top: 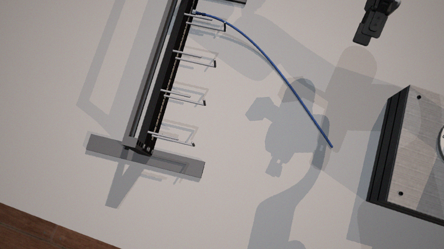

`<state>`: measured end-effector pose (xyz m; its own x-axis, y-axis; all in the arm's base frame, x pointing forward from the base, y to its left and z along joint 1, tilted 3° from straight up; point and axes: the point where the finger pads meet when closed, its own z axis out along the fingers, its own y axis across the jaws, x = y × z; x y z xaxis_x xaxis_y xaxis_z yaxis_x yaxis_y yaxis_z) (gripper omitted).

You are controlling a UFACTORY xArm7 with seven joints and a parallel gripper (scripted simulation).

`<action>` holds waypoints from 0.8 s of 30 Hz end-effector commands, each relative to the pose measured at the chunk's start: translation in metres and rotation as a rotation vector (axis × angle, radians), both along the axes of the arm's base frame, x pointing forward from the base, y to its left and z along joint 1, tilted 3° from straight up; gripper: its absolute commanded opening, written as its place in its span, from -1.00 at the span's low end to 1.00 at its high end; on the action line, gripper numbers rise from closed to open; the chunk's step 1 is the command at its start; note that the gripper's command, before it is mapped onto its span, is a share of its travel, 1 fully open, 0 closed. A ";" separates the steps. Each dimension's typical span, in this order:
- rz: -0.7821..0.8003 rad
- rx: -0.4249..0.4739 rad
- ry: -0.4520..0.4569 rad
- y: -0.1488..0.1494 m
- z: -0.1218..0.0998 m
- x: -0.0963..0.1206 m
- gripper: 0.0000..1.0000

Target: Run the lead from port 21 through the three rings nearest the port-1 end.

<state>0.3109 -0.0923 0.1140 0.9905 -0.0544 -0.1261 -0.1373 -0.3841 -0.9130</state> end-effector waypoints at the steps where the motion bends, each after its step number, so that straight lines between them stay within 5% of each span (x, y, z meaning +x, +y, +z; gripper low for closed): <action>1: 0.003 -0.006 0.002 0.000 0.001 0.001 1.00; 24: 0.109 -0.155 0.092 0.014 0.009 0.004 1.00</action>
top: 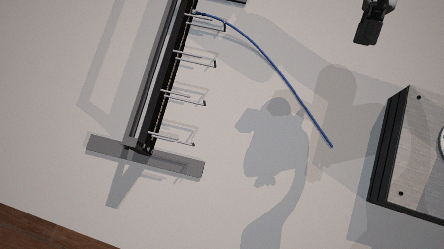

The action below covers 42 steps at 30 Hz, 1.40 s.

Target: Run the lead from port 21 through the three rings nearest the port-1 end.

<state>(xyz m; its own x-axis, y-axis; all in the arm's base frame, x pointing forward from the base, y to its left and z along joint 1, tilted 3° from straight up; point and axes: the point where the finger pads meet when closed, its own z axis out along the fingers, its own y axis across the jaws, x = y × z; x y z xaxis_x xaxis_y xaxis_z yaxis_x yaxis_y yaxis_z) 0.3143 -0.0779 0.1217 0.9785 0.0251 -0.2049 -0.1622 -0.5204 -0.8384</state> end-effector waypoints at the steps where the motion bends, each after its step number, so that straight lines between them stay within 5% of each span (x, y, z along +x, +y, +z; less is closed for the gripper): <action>1: 0.006 -0.018 0.010 0.000 0.001 0.000 1.00; 6: 0.006 -0.018 0.010 0.000 0.001 0.000 1.00; 7: 0.051 -0.104 0.043 0.006 0.005 0.003 1.00; 20: 0.051 -0.104 0.043 0.006 0.005 0.003 1.00; 21: 0.090 -0.196 0.068 0.011 0.011 0.006 1.00; 34: 0.090 -0.196 0.068 0.011 0.011 0.006 1.00; 35: 0.122 -0.292 0.082 0.016 0.017 0.011 1.00; 42: 0.122 -0.292 0.082 0.016 0.017 0.011 1.00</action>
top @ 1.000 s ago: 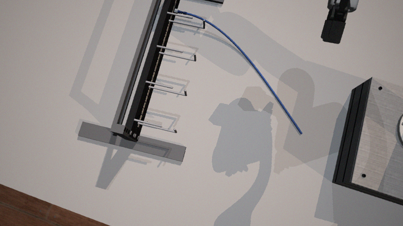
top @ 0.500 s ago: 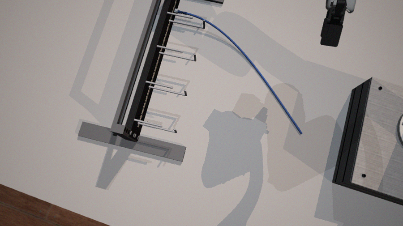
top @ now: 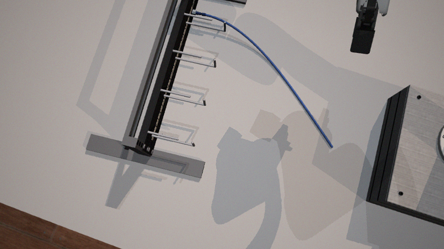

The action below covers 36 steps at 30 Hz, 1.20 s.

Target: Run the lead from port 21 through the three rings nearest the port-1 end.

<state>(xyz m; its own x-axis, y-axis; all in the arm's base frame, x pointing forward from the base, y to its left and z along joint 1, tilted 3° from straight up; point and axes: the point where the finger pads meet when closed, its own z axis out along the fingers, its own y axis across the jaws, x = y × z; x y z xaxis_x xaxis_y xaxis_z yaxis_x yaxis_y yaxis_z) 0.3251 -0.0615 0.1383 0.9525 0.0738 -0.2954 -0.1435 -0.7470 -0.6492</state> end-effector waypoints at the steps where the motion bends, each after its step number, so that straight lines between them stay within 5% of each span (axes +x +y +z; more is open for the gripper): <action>1: 0.001 -0.016 0.003 -0.001 0.001 0.001 1.00; 6: 0.001 -0.016 0.003 -0.001 0.001 0.001 1.00; 7: 0.029 -0.114 0.005 0.004 0.009 0.007 1.00; 23: 0.029 -0.114 0.005 0.004 0.009 0.007 1.00; 25: 0.061 -0.277 -0.018 0.012 0.024 0.020 1.00; 36: 0.065 -0.310 -0.027 0.014 0.028 0.023 1.00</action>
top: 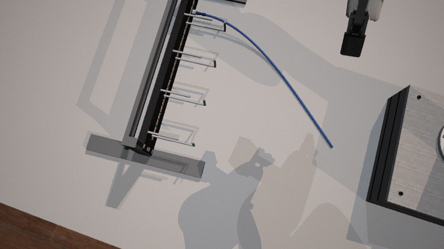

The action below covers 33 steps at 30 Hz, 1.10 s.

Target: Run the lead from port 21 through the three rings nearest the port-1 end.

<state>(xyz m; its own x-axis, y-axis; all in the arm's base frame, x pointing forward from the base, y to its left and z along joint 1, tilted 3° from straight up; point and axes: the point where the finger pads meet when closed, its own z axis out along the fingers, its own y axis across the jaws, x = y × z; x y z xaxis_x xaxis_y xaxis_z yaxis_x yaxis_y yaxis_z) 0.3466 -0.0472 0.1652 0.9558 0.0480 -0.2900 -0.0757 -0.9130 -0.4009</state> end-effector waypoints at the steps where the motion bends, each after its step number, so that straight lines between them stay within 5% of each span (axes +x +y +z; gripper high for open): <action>1: 0.000 -0.010 -0.003 0.000 0.001 0.001 1.00; 4: 0.000 -0.010 -0.003 0.000 0.001 0.001 1.00; 5: 0.012 -0.103 -0.038 0.006 0.014 0.011 1.00; 21: 0.012 -0.103 -0.038 0.006 0.014 0.011 1.00; 23: 0.022 -0.247 -0.122 0.019 0.038 0.028 1.00; 33: 0.023 -0.271 -0.140 0.022 0.043 0.031 1.00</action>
<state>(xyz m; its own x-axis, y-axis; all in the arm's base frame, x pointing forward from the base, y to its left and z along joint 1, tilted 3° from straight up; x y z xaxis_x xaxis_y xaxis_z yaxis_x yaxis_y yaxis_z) 0.3763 -0.0250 0.2068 0.9860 0.0127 -0.1660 -0.0140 -0.9872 -0.1587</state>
